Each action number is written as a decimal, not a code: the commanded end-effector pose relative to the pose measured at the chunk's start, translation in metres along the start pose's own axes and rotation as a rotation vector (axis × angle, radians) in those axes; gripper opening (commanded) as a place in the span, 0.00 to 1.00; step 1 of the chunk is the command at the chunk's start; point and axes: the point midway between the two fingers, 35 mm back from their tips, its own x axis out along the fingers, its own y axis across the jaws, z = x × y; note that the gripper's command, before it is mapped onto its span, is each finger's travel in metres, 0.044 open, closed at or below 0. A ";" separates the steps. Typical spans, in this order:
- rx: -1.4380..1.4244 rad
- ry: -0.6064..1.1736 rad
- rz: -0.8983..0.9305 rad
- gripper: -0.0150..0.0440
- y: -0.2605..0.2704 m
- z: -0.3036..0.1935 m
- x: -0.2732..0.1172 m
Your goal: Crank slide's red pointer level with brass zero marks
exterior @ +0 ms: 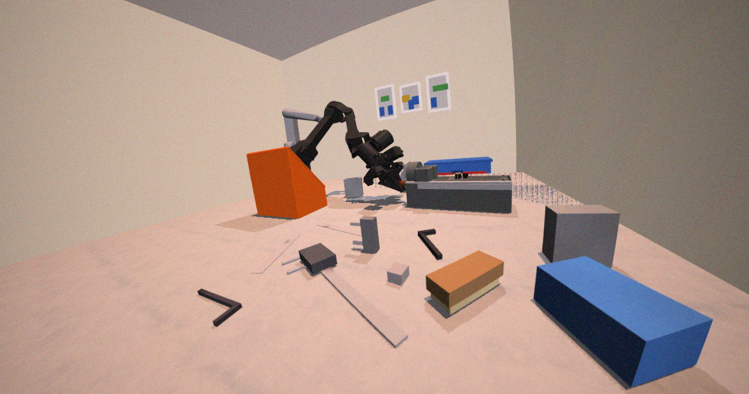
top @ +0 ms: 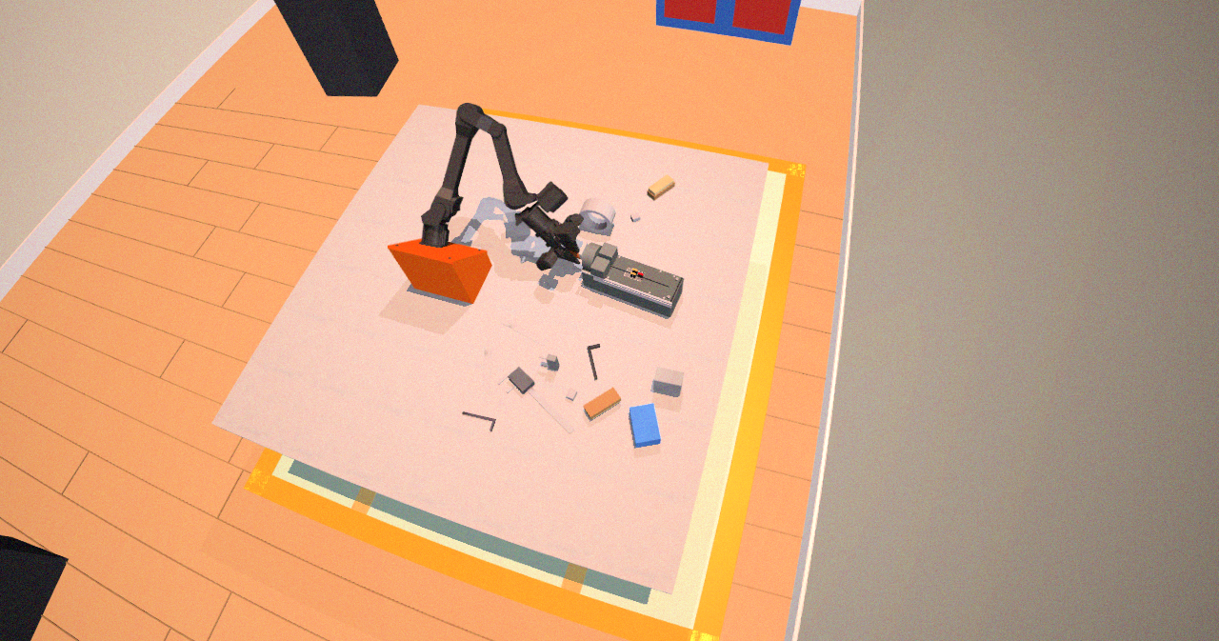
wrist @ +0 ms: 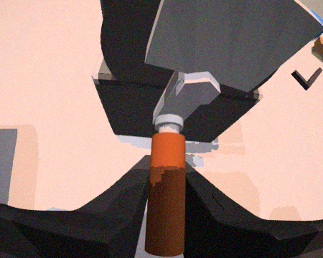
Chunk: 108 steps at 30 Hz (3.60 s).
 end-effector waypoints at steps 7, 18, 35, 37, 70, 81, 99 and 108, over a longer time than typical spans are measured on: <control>-0.008 -0.002 0.023 0.25 0.010 0.001 -0.002; -0.008 -0.002 0.023 0.25 0.013 0.003 -0.003; -0.008 -0.002 0.024 0.25 0.018 0.006 -0.007; -0.008 -0.002 0.024 0.25 0.019 0.007 -0.008; -0.009 -0.003 0.023 0.25 0.023 0.028 -0.029; -0.009 -0.003 0.022 0.25 0.014 0.036 -0.037; -0.010 -0.003 0.021 0.25 -0.001 0.042 -0.043; -0.010 -0.003 0.021 0.25 -0.006 0.042 -0.043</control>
